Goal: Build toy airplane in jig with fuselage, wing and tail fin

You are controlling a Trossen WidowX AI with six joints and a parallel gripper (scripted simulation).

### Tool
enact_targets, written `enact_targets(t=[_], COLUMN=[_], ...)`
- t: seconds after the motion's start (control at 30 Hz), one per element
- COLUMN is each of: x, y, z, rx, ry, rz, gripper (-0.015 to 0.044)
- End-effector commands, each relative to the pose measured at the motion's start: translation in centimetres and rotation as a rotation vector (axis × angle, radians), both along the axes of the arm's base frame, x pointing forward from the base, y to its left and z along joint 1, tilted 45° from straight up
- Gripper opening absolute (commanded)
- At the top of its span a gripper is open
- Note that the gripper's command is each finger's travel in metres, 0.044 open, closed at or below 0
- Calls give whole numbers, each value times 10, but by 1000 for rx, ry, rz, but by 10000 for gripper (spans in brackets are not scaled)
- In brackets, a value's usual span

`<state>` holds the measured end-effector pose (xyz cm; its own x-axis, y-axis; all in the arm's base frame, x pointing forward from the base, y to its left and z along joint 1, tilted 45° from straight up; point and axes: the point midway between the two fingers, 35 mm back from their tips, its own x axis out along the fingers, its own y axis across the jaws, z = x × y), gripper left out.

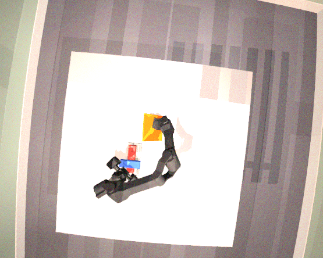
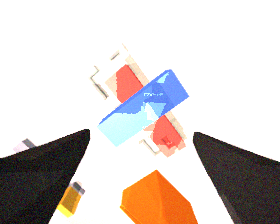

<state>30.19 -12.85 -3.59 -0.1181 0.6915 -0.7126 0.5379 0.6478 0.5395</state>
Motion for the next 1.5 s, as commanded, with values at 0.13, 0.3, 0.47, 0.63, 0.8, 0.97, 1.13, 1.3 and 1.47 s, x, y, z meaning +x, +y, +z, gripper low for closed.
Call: enact_targets(t=[0.13,0.3,0.47,0.63,0.8,0.97,1.13,1.3,1.47], x=[0,0,0,-1,-11,-33,-69,-111,-117], y=[-1,-1,-1,18,58,102,144,179,183], z=[-2,-2,-2,23,76,126,166,191,194], rx=[68,68,68,74,73,70,74,82,84], ry=[-410,-410,-410,-428,-427,-412,-398,-384,-382], rz=[429,429,429,435,431,420,410,401,400], gripper=[440,440,440,440,440,440,440,440,440])
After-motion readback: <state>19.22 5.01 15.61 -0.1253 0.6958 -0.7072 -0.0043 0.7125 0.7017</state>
